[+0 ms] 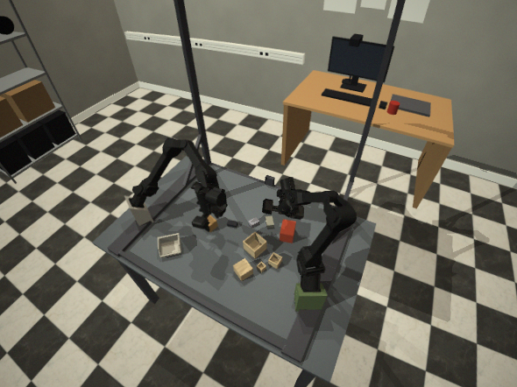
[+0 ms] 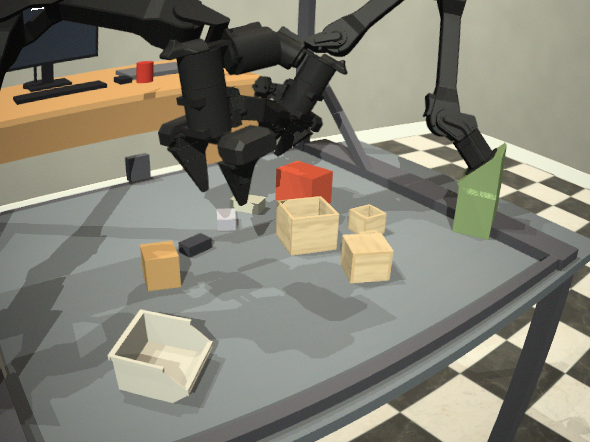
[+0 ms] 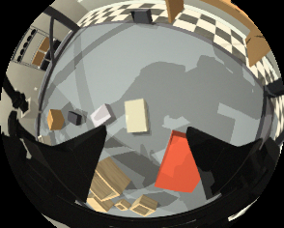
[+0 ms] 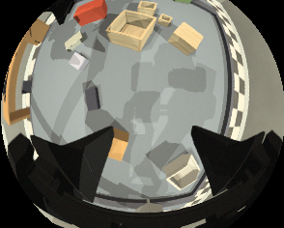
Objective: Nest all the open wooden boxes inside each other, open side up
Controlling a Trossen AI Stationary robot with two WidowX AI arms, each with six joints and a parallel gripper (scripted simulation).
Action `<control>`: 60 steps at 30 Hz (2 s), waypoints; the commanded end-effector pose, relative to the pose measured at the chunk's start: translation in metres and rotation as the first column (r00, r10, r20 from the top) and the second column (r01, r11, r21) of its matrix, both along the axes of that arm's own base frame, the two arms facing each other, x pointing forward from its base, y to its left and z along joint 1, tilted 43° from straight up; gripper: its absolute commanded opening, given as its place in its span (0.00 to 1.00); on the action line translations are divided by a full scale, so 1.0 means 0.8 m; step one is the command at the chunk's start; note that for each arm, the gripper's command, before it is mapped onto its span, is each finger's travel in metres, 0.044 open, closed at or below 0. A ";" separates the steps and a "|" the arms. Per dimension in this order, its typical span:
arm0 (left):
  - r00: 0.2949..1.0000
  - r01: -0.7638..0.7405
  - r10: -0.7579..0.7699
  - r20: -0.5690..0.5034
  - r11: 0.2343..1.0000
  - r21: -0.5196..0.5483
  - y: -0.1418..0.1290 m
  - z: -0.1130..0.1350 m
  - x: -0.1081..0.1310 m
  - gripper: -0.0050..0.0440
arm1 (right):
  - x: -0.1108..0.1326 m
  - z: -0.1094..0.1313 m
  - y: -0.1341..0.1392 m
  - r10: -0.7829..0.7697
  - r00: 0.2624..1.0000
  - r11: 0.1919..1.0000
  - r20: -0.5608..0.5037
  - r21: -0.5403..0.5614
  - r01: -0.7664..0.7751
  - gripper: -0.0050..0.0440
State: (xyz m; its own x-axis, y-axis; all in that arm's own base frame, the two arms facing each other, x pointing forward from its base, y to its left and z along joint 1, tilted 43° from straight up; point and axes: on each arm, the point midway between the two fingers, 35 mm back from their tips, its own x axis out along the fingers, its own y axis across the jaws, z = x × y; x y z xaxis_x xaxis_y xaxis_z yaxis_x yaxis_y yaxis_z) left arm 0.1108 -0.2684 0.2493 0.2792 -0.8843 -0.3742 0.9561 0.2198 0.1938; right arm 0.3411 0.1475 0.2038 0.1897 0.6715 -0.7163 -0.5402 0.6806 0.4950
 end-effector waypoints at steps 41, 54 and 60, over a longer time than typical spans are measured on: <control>0.046 -0.860 0.636 -0.770 0.418 0.294 0.119 -0.097 0.217 0.92 | -0.112 -0.086 -0.126 -0.279 0.829 0.952 -0.484 -0.026 0.305 0.92; -0.218 -0.481 0.714 -0.665 0.515 0.710 0.173 -0.201 0.210 0.92 | -0.112 -0.086 -0.126 -0.279 0.829 0.952 -0.484 -0.026 0.305 0.92; -0.363 -0.292 0.653 -0.665 0.598 0.746 0.187 -0.219 0.197 0.92 | -0.112 -0.086 -0.126 -0.279 0.829 0.952 -0.484 -0.026 0.305 0.92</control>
State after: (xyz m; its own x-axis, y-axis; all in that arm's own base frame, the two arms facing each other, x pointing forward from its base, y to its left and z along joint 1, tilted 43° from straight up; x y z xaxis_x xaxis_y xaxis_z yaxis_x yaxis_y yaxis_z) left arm 0.2681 -0.1250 0.0762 -0.0653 -0.4788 -0.8755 -0.2114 0.8641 -0.4568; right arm 0.2508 0.0476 0.1318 0.0156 0.6768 -0.7360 0.0004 0.7361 0.6768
